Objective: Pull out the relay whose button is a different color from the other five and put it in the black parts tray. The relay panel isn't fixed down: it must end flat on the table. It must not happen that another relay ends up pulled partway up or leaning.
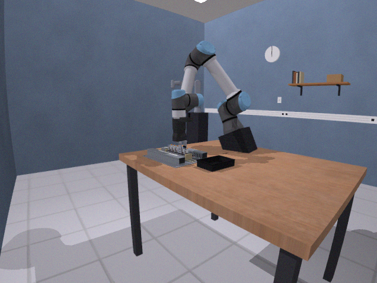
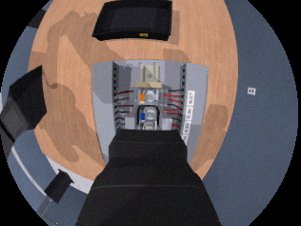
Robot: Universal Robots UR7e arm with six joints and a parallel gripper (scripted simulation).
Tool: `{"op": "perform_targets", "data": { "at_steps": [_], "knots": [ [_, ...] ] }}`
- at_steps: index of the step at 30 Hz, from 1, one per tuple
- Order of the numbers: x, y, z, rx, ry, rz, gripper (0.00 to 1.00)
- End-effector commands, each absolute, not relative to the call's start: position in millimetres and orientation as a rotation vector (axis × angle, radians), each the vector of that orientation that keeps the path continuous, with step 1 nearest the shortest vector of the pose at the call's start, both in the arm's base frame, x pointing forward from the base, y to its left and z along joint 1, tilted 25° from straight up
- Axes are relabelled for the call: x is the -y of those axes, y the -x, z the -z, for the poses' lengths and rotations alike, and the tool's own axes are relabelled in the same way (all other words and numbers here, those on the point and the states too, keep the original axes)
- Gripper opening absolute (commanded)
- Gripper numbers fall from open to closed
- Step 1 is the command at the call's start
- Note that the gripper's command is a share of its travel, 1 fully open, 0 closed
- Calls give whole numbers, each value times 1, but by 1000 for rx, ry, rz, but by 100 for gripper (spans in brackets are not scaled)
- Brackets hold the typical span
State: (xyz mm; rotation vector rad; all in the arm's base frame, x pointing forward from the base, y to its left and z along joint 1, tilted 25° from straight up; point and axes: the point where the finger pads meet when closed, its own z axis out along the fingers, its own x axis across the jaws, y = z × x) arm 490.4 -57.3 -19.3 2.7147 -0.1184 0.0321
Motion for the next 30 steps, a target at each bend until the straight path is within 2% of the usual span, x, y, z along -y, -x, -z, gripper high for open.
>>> {"op": "perform_targets", "data": {
  "at_steps": [1,30],
  "knots": [
    [57,-491,19,116,-2715,-36,0],
    [56,-489,19,100,-2713,-116,0]
  ]
}}
